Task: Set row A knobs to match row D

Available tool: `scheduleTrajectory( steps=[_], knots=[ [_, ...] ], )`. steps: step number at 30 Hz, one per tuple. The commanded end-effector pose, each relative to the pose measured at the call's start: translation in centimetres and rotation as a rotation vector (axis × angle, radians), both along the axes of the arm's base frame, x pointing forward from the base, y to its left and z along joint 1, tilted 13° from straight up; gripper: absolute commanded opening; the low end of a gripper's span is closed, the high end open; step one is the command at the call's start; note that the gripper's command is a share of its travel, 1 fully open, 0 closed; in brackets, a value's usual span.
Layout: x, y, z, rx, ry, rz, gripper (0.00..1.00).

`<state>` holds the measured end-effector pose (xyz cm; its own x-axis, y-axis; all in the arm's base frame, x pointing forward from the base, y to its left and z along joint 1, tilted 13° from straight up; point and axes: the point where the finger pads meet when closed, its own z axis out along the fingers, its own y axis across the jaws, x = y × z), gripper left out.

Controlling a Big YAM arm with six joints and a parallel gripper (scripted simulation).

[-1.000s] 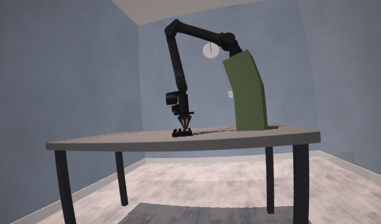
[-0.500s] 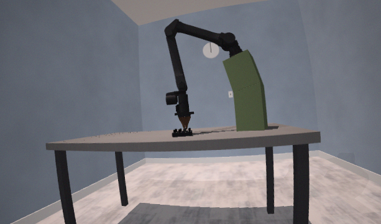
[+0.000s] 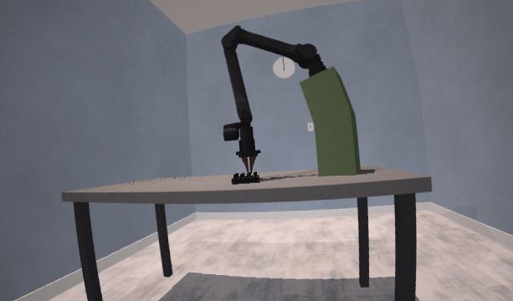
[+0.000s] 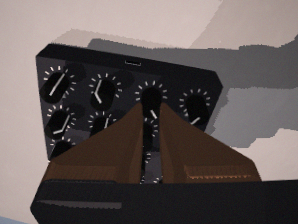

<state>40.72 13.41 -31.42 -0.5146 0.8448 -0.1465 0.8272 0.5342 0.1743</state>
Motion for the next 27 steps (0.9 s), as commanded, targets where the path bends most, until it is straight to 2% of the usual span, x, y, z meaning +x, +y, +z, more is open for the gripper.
scheduleTrajectory(
  steps=[1, 27],
  knots=[
    [0.23, -0.40, -0.17, 0.009, -0.008, -0.067, 0.08],
    [0.23, -0.40, -0.17, 0.014, -0.009, -0.088, 0.08]
  ],
)
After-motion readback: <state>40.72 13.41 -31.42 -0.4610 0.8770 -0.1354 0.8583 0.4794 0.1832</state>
